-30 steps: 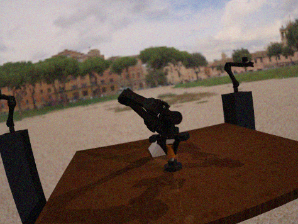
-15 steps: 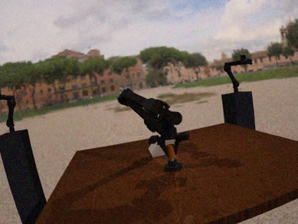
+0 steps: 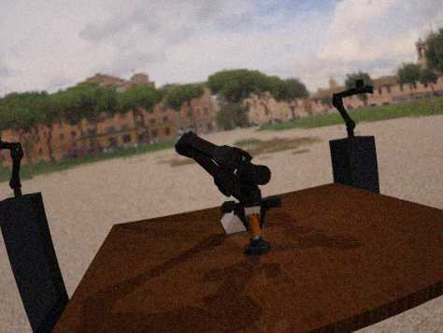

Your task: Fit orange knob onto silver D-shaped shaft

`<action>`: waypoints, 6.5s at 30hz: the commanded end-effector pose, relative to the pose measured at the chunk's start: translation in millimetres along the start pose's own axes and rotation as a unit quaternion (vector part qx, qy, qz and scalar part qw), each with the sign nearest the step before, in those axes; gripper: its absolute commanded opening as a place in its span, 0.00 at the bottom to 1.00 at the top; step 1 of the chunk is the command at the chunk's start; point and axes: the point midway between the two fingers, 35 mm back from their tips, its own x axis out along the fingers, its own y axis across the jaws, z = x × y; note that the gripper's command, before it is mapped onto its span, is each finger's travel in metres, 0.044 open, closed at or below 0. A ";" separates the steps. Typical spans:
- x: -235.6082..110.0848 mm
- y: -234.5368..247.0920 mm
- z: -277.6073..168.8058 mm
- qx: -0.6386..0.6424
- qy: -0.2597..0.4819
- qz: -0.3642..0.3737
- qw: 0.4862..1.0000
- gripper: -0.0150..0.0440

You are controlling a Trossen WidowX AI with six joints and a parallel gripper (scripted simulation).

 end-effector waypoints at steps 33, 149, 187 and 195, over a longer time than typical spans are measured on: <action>1.3 -0.2 0.2 -0.177 0.001 0.000 0.984 0.25; 0.4 -0.7 -0.6 0.881 0.000 -0.001 0.472 0.25; 2.7 -0.3 0.2 0.926 0.000 -0.001 0.378 0.25; 2.7 -0.1 0.0 0.926 0.000 -0.001 0.378 0.25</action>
